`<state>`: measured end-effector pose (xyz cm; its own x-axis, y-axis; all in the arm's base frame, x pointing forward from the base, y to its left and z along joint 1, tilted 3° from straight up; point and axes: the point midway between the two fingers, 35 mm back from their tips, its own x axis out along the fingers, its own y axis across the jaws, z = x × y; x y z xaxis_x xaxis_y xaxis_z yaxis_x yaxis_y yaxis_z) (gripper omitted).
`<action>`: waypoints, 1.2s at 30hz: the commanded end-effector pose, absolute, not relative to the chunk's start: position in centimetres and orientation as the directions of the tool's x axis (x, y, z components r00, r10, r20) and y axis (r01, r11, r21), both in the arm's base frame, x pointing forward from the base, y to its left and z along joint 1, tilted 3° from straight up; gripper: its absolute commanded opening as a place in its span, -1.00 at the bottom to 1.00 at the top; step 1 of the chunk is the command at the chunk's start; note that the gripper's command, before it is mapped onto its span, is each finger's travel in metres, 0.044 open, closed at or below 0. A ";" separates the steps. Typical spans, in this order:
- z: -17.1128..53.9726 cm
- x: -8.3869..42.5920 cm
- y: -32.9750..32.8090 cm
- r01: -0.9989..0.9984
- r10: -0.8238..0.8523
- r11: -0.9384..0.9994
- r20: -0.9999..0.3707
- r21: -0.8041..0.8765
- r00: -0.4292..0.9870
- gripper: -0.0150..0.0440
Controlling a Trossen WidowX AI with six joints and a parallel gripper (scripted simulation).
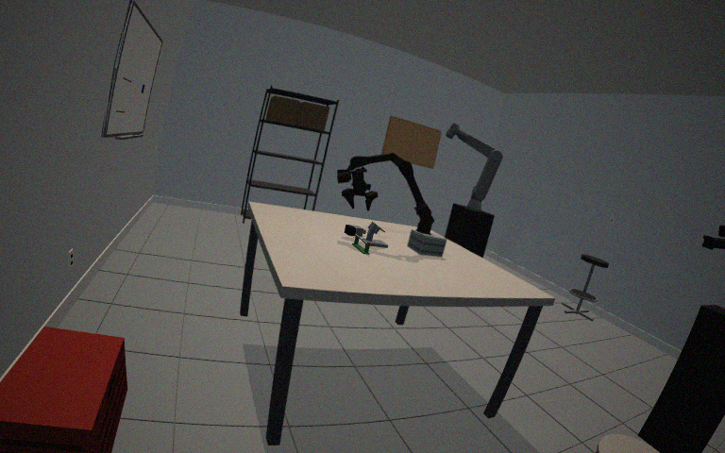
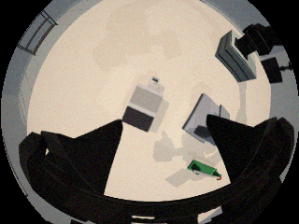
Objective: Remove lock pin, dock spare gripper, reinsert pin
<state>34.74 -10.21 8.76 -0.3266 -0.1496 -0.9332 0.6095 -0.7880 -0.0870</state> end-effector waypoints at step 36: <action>0.2 33.9 -13.6 0.185 -0.145 -0.981 -0.865 0.062 -0.480 1.00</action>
